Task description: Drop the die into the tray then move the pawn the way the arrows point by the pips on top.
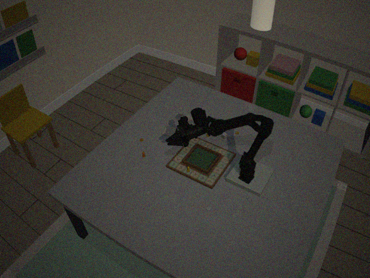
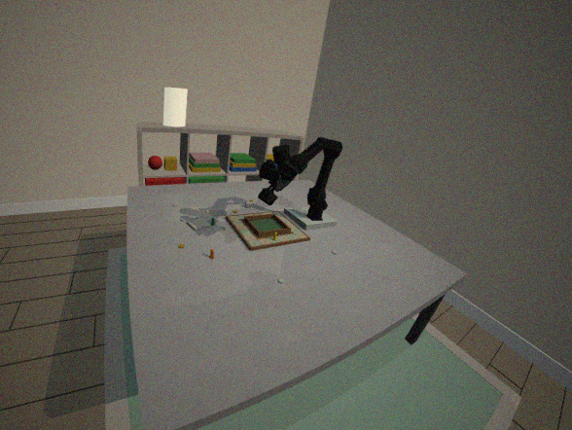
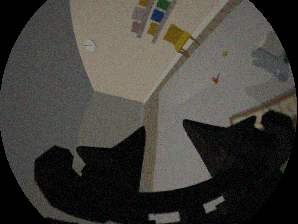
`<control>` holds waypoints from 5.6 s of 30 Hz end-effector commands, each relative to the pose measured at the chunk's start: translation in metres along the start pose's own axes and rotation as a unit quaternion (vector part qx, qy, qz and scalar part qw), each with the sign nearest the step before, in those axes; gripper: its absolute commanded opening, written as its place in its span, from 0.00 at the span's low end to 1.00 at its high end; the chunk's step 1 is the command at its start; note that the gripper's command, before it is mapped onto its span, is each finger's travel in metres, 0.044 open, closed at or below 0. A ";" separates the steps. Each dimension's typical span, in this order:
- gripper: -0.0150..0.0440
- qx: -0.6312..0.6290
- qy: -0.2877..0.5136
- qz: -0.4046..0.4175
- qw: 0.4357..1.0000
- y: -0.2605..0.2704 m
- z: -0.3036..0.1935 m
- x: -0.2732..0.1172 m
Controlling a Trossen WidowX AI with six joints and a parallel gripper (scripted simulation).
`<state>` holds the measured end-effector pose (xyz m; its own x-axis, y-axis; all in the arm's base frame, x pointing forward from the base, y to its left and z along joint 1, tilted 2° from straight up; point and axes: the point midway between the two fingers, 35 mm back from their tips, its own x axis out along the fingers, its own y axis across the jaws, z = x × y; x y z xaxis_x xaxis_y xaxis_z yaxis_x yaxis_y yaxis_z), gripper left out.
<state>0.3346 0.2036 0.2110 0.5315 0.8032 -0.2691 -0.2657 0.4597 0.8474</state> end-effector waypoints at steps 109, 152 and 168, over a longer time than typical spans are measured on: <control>0.25 -0.010 0.281 -0.554 0.783 -0.224 0.087 -0.329; 0.25 -0.091 0.340 -0.512 0.784 -0.157 -0.039 -0.136; 0.25 -0.188 0.182 -0.482 0.836 -0.164 -0.037 -0.131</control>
<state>0.2783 0.0366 0.0923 0.2844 0.0055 -0.9587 -0.1207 0.9922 -0.0301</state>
